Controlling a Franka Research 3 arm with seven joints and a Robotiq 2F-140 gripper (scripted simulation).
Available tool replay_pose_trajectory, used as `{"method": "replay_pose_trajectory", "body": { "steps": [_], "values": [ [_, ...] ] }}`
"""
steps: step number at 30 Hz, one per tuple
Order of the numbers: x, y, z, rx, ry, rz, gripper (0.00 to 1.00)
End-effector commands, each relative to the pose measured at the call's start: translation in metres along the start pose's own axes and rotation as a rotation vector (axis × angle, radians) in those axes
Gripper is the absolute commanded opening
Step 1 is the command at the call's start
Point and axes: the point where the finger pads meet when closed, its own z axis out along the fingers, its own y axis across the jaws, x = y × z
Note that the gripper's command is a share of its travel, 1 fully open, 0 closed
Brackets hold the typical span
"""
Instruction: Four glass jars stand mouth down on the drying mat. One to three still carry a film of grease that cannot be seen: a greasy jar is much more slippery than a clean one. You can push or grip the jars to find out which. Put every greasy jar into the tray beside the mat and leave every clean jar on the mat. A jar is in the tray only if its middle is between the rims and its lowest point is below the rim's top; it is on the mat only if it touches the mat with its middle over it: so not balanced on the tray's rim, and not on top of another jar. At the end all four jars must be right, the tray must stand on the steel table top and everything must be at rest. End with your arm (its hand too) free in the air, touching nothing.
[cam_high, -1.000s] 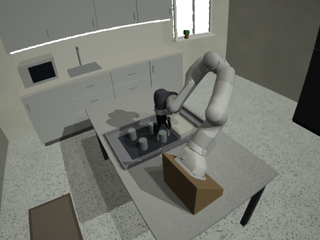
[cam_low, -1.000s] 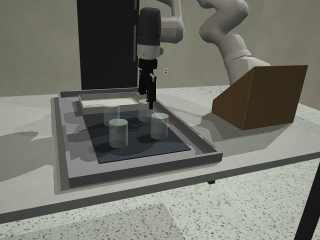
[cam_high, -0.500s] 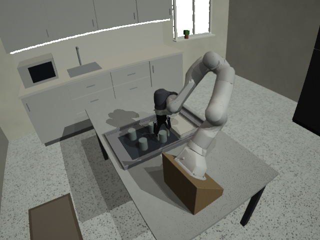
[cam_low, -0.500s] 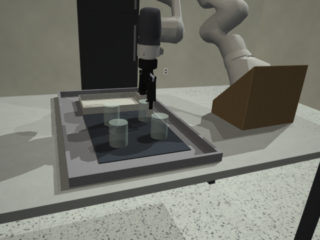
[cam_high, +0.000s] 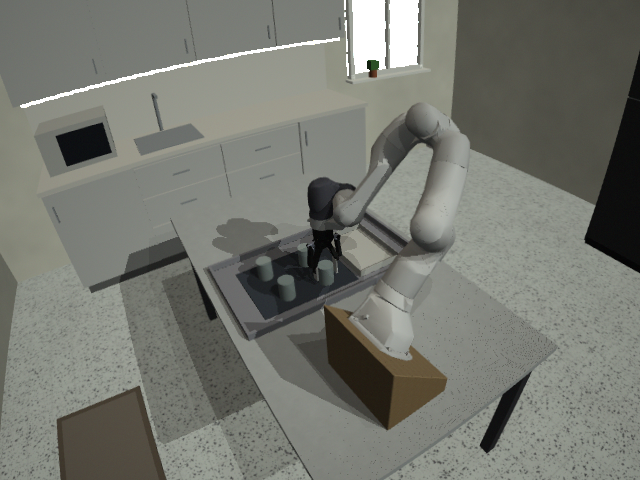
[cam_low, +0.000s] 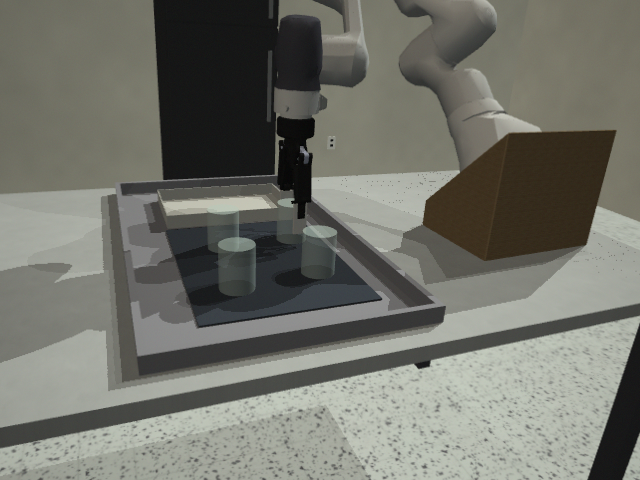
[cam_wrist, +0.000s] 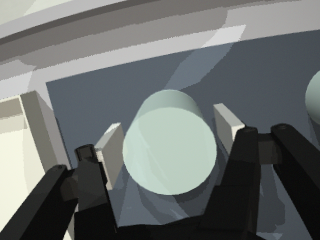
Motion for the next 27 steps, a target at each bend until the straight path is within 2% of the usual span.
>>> {"method": "replay_pose_trajectory", "body": {
  "steps": [1,7,8,24,27],
  "values": [
    [-0.0015,-0.0001,0.0002,-0.001,-0.003,0.004,0.54],
    [-0.0015,-0.0001,0.0002,-0.001,-0.003,0.004,0.54],
    [-0.0015,-0.0001,0.0002,-0.001,-0.003,0.004,0.51],
    [-0.0015,-0.0001,0.0002,-0.001,-0.003,0.004,0.51],
    [-0.0015,-0.0001,0.0002,-0.001,-0.003,0.004,0.48]
  ]
}}
